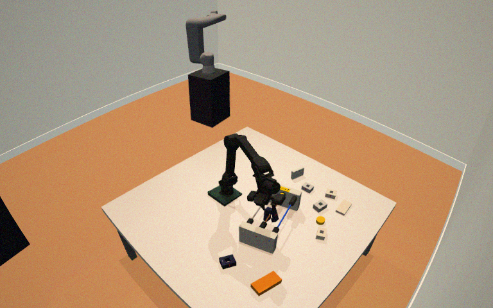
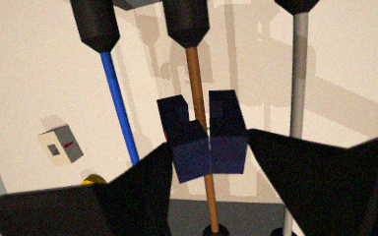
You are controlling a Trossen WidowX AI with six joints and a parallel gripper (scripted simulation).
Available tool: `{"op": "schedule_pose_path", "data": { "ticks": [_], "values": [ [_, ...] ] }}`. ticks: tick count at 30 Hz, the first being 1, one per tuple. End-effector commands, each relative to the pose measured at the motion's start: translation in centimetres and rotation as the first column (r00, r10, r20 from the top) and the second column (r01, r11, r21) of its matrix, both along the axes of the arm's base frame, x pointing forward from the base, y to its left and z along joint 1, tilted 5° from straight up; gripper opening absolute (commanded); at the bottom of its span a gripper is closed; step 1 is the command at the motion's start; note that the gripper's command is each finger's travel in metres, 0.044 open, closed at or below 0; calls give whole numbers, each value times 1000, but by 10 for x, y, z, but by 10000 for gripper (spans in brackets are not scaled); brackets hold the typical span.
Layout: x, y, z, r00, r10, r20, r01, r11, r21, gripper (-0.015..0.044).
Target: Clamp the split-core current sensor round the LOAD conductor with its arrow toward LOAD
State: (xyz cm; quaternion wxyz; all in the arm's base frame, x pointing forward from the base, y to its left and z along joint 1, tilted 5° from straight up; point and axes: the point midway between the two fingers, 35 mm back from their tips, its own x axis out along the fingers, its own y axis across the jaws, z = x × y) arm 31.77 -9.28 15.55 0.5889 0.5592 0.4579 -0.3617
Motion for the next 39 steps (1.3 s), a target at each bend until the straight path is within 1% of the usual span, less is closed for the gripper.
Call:
{"op": "schedule_pose_path", "data": {
  "ticks": [1,5,22,23,39],
  "values": [
    [0,0,1,1000,0,0,0,1000,-1,0],
    [3,0,1,1000,0,-30,0,1000,-3,0],
    [17,3,0,969,7,-247,-14,999,-28,0],
    [12,0,3,979,3,-201,-8,1000,-26,26],
    [12,0,3,979,3,-201,-8,1000,-26,440]
  ]
}}
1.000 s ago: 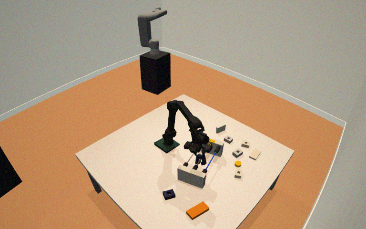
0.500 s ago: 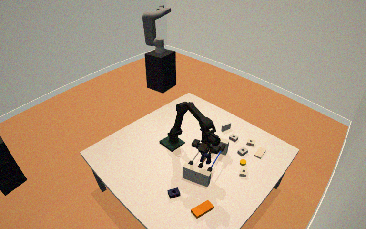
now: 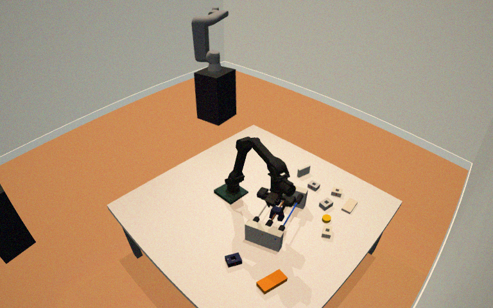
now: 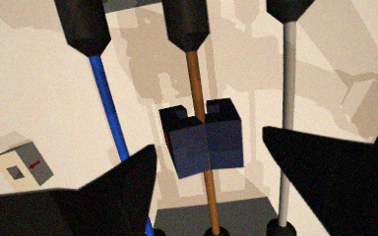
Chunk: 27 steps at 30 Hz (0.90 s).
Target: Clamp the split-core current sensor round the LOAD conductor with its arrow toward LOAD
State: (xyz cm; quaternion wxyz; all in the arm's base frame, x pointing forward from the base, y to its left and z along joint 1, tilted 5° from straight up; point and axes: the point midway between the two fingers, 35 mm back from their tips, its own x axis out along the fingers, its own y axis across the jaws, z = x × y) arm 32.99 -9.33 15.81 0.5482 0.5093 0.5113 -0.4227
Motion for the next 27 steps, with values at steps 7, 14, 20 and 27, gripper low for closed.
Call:
{"op": "schedule_pose_path", "data": {
  "ticks": [7,14,20,27],
  "values": [
    [0,0,0,1000,1,2,-1,1000,3,440],
    [4,10,-34,999,2,44,-2,1000,13,440],
    [4,10,-37,999,2,44,-2,1000,13,440],
    [6,11,-47,999,2,44,-2,1000,13,440]
  ]
}}
